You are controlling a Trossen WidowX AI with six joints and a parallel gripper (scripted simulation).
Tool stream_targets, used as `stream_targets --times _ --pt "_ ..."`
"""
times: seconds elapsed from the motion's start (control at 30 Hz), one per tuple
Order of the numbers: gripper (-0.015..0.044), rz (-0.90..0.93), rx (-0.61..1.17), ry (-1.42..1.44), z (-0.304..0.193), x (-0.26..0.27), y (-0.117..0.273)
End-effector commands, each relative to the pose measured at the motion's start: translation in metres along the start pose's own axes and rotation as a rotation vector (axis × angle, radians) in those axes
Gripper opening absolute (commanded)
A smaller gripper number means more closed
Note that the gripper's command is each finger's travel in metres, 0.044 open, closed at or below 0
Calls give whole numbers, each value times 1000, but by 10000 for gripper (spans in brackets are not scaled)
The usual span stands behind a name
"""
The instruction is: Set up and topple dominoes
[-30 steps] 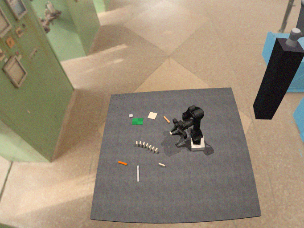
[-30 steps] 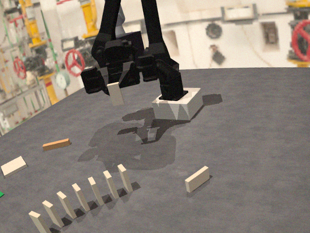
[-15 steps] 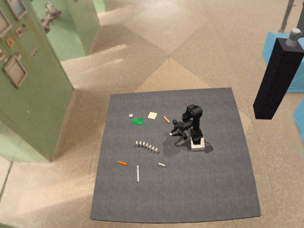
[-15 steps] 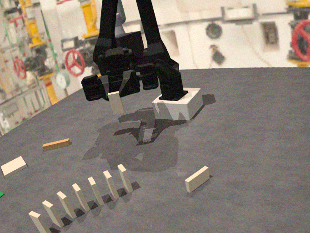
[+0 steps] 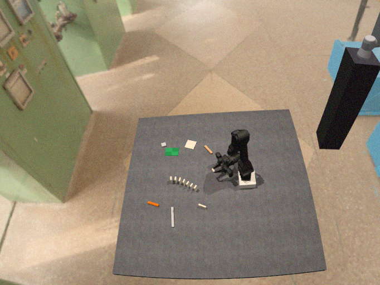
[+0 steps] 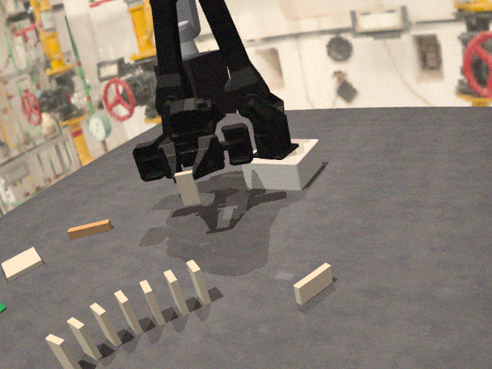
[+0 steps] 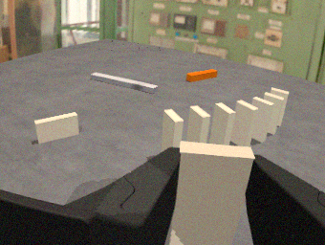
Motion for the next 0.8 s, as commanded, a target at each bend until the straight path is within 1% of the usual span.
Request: stream_targets --times 0.0,0.77 --pt "107 -2 -4 -7 -7 1 -1" --pt "107 -3 -2 -9 -43 0 -7"
Point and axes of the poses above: the point midway between the two fingers, 35 mm back from their tips, its own y axis back along the fingers, its own x axis across the jaws, z = x × y, the point moved 9 cm from there along y, back along the fingers, and after that the axes turned 2 degrees about -y, right-handed, at the moved point
